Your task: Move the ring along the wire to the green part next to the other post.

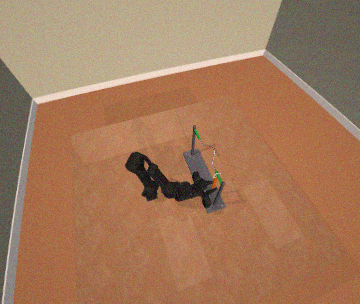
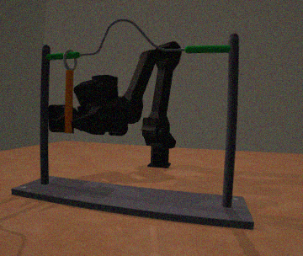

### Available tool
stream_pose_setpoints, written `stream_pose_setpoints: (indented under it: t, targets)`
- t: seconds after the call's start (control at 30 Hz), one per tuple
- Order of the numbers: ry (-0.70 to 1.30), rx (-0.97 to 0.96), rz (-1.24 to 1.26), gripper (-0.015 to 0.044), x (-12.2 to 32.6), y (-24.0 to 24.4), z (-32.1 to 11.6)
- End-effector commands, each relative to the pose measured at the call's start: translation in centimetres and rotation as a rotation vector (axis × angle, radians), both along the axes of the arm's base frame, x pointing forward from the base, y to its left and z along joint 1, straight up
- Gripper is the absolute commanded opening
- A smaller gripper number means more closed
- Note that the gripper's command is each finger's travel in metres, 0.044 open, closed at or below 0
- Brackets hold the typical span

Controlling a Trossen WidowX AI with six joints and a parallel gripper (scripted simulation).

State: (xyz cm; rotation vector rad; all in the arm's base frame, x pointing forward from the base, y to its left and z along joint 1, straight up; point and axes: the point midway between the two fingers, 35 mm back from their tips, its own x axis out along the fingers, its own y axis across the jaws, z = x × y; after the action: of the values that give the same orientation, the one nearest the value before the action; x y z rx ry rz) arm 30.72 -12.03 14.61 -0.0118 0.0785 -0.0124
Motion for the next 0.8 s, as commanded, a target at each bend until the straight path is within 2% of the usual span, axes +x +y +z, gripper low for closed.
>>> stream_pose_setpoints:
  t: [0.0, 0.77]
  targets:
    - [-0.005, 0.002, -0.005, 0.016, 0.8, -0.1, 0.0]
    - [-0.007, 0.002, -0.005, 0.016, 2.0, 0.1, -0.2]
